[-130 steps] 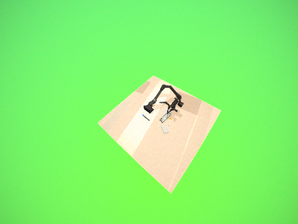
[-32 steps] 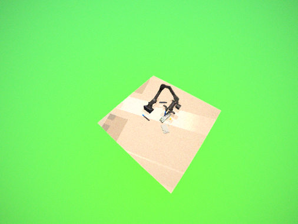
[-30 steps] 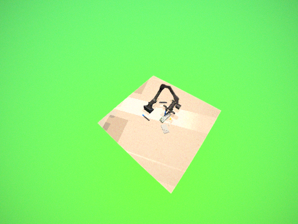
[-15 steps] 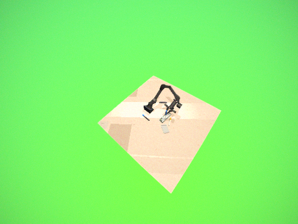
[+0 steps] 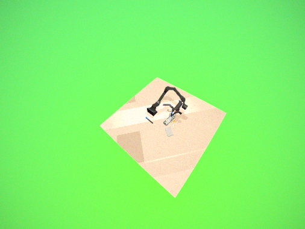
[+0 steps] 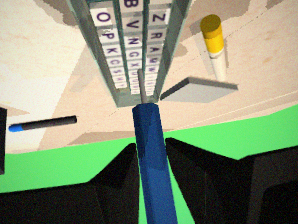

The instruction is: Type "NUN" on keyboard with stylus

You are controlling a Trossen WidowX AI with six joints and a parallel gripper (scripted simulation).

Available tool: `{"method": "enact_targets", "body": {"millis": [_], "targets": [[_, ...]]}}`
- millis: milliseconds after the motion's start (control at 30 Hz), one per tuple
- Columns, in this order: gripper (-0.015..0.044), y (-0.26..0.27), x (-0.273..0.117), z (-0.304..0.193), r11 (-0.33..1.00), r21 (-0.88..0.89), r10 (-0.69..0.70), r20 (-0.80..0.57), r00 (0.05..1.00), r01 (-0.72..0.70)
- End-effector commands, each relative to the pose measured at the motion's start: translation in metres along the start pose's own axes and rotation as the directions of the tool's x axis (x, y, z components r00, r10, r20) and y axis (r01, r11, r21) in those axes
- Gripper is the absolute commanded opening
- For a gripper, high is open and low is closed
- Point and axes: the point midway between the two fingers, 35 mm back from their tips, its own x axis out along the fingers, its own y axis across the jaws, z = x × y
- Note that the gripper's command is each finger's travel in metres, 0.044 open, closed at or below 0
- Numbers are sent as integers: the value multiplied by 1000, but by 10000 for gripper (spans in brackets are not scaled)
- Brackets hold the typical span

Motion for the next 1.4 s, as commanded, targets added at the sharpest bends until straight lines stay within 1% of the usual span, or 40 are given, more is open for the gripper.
{"method": "enact_targets", "body": {"millis": [0,67,167,200,1367], "targets": [[0,1,5,6,1000,3,10,0,1000,-10],[0,1,5,6,1000,3,10,0,1000,-10],[79,1,6,9,1000,3,10,0,1000,-10],[81,1,6,9,1000,3,10,0,1000,-10],[81,1,10,17,1000,3,10,1,1000,-10]]}}
